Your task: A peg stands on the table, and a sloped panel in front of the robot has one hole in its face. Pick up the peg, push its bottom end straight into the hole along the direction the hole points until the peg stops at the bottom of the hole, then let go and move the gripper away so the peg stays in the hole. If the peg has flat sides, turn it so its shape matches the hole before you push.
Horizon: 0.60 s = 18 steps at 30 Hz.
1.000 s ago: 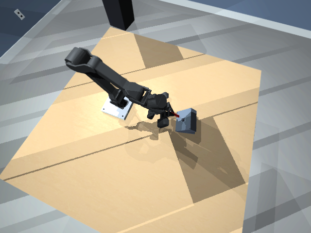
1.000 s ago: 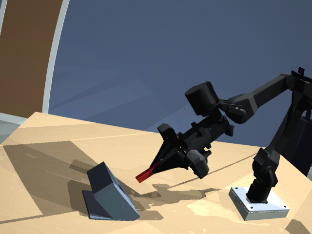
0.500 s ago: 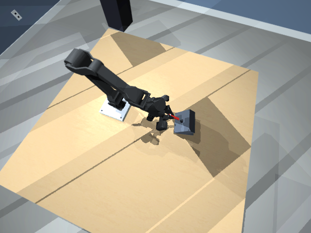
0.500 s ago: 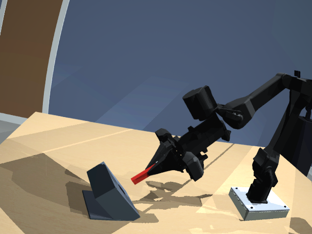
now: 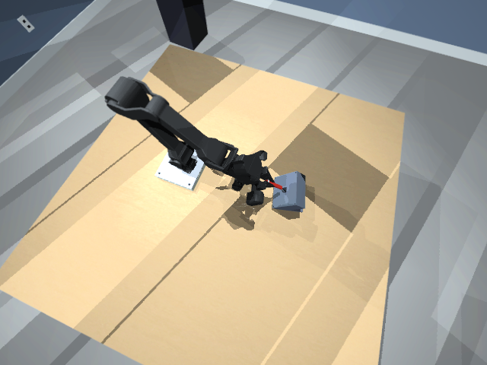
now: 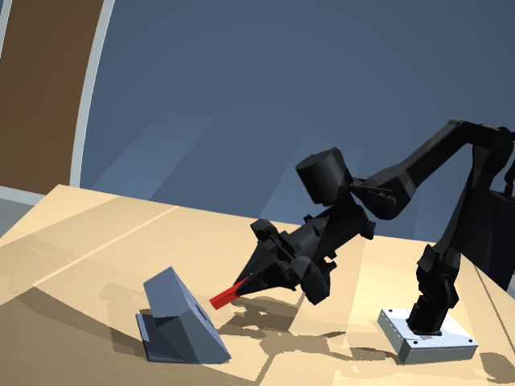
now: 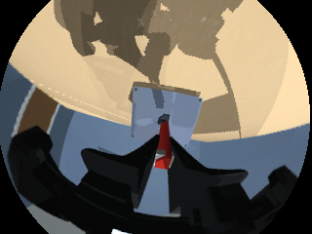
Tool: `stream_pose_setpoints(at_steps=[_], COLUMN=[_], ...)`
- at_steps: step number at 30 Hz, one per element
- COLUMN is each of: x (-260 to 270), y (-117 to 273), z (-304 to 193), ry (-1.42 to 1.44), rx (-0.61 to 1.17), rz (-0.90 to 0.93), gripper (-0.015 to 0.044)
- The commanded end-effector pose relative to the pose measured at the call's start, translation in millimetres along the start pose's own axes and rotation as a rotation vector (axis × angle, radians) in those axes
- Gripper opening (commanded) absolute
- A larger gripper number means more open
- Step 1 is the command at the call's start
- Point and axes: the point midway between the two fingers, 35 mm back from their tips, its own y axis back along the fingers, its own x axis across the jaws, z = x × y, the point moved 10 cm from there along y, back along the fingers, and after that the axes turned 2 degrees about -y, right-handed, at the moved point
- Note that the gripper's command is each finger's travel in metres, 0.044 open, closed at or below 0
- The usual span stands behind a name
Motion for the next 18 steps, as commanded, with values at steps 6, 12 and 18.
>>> stream_pose_setpoints(at_steps=[6,12,18], x=[0.6,0.2,0.2], y=[-13.5,-10.2,-10.2], z=[1.0,0.7,0.7], ry=[-0.007,0.0,0.0], rx=[-0.002,0.0,0.0], rz=[0.004,0.0,0.0], gripper=[0.0,0.0,0.0])
